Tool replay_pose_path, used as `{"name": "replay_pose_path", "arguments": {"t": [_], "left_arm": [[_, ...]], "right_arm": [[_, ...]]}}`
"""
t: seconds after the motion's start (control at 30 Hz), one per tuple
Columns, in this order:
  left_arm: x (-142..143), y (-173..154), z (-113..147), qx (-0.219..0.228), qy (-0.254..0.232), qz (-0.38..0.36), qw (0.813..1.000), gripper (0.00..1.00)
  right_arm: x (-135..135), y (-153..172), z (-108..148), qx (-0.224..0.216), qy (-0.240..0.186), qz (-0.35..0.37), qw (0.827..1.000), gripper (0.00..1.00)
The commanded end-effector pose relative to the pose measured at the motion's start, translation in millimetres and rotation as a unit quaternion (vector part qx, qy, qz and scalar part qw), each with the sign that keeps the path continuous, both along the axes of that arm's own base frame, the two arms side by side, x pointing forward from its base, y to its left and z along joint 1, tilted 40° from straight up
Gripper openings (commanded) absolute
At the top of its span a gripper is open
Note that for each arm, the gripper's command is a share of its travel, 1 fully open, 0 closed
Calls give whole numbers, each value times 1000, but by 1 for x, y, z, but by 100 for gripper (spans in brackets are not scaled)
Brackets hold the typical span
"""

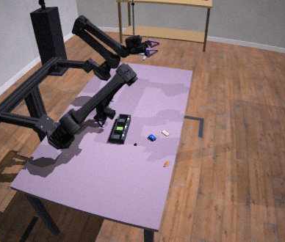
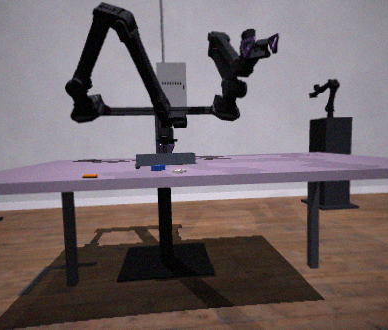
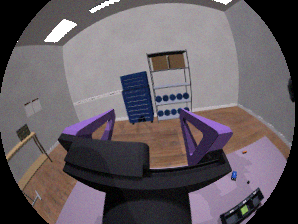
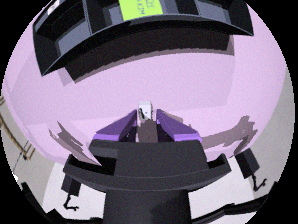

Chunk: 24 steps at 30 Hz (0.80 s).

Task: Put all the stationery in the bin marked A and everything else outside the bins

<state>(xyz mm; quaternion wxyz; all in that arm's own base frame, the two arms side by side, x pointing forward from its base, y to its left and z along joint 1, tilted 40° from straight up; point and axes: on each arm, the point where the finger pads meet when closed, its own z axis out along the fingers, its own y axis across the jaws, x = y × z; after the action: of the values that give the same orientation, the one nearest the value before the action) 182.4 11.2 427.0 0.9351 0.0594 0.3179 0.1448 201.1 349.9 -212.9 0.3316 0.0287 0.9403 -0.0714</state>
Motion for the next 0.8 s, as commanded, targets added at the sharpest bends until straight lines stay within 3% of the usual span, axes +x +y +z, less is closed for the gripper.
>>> {"name": "replay_pose_path", "arguments": {"t": [0.0, 0.4, 0.77], "left_arm": [[-7, 0, 9, 2, -17, 2, 1000, 100], [-7, 0, 9, 2, -17, 2, 1000, 100], [-7, 0, 9, 2, -17, 2, 1000, 100]], "right_arm": [[-1, 13, -1, 6, -3, 19, 1000, 29], [9, -5, -12, -5, 0, 10, 1000, 29], [6, 6, -6, 5, -2, 13, 1000, 29]]}}
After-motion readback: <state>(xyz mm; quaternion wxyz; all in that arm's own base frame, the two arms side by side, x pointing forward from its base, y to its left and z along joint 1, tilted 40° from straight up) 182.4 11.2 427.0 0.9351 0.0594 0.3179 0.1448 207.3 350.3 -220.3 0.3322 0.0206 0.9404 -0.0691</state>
